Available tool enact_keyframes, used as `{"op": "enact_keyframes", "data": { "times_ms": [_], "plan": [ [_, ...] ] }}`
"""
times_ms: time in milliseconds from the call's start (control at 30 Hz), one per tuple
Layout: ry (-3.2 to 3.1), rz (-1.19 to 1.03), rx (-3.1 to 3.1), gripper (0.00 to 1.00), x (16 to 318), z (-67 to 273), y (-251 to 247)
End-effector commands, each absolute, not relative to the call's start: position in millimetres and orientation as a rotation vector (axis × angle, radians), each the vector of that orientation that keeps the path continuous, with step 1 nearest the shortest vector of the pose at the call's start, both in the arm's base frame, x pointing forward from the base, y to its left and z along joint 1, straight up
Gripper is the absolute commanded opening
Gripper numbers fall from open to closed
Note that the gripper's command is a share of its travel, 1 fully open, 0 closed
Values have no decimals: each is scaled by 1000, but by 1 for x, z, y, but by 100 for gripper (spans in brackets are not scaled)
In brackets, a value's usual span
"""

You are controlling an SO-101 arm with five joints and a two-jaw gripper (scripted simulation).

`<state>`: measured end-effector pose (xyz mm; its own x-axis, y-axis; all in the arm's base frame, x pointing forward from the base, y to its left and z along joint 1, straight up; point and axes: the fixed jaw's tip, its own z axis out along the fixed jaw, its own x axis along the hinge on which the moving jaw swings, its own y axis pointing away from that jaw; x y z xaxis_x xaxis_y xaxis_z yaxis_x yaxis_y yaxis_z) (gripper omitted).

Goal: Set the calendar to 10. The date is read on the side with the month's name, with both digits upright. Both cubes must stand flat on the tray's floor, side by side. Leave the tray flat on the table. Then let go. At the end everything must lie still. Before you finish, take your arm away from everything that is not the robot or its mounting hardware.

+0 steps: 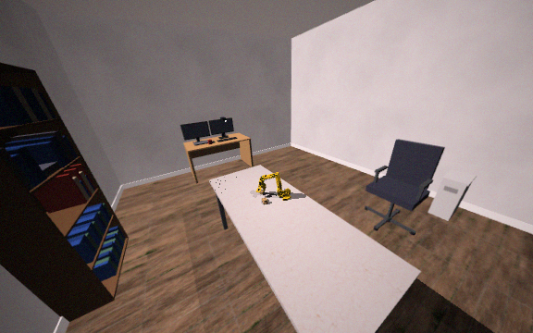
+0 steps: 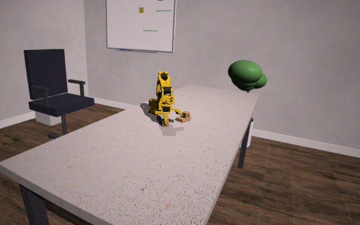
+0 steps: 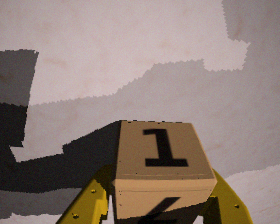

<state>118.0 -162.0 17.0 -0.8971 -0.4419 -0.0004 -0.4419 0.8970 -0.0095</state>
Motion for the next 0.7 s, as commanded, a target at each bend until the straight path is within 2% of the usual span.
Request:
{"op": "enact_keyframes", "data": {
  "times_ms": [0, 433, 667],
  "plan": [
    [3044, -72, -691, 18, 122, 24, -169],
    [3044, -72, -691, 17, 122, 24, -170],
    [3044, -72, -691, 5, 122, 24, -170]
  ]
}}
